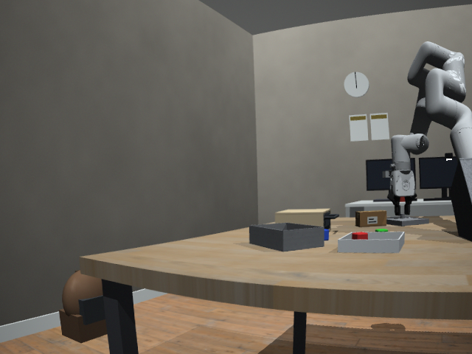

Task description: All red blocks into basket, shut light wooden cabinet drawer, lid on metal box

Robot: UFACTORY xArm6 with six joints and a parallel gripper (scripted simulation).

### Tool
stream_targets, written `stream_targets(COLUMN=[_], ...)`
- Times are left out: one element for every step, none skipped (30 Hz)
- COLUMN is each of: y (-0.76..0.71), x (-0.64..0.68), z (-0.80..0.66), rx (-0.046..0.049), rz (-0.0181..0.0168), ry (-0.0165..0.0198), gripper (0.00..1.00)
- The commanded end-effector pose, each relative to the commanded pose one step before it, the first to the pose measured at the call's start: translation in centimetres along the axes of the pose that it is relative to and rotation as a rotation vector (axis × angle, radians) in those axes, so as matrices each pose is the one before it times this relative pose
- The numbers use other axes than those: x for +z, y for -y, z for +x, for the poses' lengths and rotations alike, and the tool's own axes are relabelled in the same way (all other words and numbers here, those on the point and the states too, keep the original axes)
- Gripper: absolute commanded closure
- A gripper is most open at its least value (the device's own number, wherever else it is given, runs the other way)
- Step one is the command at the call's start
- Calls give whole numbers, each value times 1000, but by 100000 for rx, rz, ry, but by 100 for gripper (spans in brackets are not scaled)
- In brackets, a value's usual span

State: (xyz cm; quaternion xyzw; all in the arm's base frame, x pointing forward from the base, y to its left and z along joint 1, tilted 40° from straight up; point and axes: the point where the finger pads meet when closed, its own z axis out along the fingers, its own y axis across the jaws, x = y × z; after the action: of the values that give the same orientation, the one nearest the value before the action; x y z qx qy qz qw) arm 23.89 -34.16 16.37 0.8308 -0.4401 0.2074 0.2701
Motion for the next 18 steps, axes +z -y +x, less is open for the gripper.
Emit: stream_targets(y=[11,0,0,0,0,0,0,0,0,0,0,0,0,0,0,0,0,0], x=[225,73,71,68,0,0,66,63,59,54,51,47,43,39,35,31,27,23], z=[115,1,0,0,0,0,-1,-1,0,1,1,0,0,0,0,0,0,0], rx=[42,0,0,0,0,0,0,0,0,0,0,0,0,0,0,0,0,0], rz=[34,-2,-1,0,0,0,2,3,0,-2,-1,-1,0,0,0,1,1,1], ry=[-316,-2,-1,0,0,0,1,2,0,-2,-1,-1,0,0,0,0,1,1], gripper=[56,56,56,56,56,56,56,56,56,56,56,56,56,56,56,56,56,56])
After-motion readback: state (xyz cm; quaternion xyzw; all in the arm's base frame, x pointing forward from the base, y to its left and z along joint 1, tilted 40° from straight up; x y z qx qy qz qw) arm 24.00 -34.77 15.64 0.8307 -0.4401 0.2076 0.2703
